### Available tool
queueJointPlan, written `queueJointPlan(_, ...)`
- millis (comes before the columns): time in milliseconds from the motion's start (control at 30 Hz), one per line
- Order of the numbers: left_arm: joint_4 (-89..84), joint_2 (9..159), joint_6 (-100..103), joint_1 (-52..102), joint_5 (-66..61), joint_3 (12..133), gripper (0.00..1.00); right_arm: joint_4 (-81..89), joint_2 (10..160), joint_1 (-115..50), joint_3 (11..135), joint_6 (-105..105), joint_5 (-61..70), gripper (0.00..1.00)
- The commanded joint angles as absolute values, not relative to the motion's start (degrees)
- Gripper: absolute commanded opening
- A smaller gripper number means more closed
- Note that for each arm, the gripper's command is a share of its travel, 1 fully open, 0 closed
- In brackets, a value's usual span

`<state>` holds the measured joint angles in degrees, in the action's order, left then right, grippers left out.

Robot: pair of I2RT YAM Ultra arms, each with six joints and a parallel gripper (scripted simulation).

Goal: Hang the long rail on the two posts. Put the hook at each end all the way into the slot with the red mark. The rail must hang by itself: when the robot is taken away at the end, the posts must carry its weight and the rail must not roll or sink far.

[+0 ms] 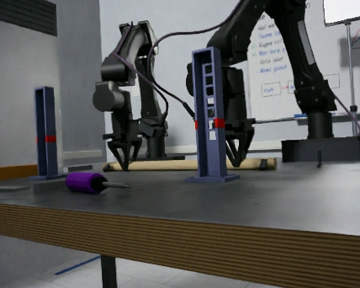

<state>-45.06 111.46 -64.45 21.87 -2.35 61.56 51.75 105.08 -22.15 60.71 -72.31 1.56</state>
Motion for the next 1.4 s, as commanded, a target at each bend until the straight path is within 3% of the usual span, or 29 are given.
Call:
queueJointPlan(0, -46.36, 111.27, -65.53, 21.80, -2.44, 62.75, 0.19, 52.50, 102.84, -21.97, 60.16, -71.42, 1.89, 0.19)
queueJointPlan(333, -43.08, 105.01, -64.75, 23.22, 0.03, 58.63, 0.19, 49.76, 95.52, -23.33, 55.79, -69.10, 0.02, 0.19)
queueJointPlan(900, -26.11, 84.05, -59.36, 30.64, 13.56, 41.62, 0.19, 35.67, 73.63, -30.32, 41.85, -64.36, -11.40, 0.19)
queueJointPlan(1367, -18.68, 82.53, -60.38, 31.66, 18.32, 39.44, 0.19, 28.18, 71.26, -29.98, 39.44, -66.70, -14.77, 0.19)
